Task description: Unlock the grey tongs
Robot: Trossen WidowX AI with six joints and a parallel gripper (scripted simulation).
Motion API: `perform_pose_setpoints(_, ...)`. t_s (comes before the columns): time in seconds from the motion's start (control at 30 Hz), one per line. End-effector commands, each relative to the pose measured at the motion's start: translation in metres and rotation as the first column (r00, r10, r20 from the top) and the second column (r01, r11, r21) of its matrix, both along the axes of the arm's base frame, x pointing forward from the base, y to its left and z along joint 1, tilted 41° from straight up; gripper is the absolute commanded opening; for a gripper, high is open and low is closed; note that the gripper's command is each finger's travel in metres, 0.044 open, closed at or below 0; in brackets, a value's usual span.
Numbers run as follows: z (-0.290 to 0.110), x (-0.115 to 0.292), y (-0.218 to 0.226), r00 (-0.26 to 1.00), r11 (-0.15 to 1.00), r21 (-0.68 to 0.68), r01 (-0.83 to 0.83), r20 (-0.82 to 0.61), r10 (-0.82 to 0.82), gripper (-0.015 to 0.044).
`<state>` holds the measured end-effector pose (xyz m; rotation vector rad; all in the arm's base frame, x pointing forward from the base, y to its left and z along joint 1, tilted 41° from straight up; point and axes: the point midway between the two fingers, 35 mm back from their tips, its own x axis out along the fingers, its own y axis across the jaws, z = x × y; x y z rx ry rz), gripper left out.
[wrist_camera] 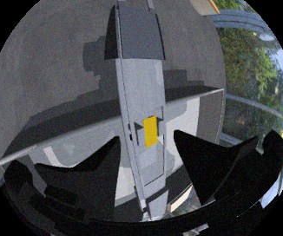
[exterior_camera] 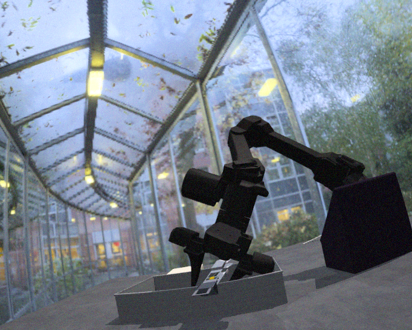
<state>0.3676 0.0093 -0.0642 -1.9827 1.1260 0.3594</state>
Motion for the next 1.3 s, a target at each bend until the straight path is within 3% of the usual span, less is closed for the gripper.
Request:
perform_pose_setpoints(0.0,0.0,0.0,0.0,1.0,1.0,0.0,0.0,0.0,0.0,0.0234)
perform_pose_setpoints(0.17,0.0,0.0,0.0,1.0,1.0,0.0,0.0,0.0,0.0,0.0103)
perform_pose_setpoints(0.5,0.0,0.0,0.0,1.0,1.0,0.0,0.0,0.0,0.0,0.0036)
perform_pose_setpoints(0.73,0.005,0.0,0.005,1.0,1.0,0.001,0.0,-0.001,0.0,-0.0148)
perform_pose_setpoints(0.97,0.056,-0.005,0.049,1.0,1.0,0.002,-0.006,-0.009,0.006,-0.015)
perform_pose_setpoints(1.27,0.058,-0.005,0.05,1.0,1.0,0.001,-0.006,-0.009,0.006,-0.015)
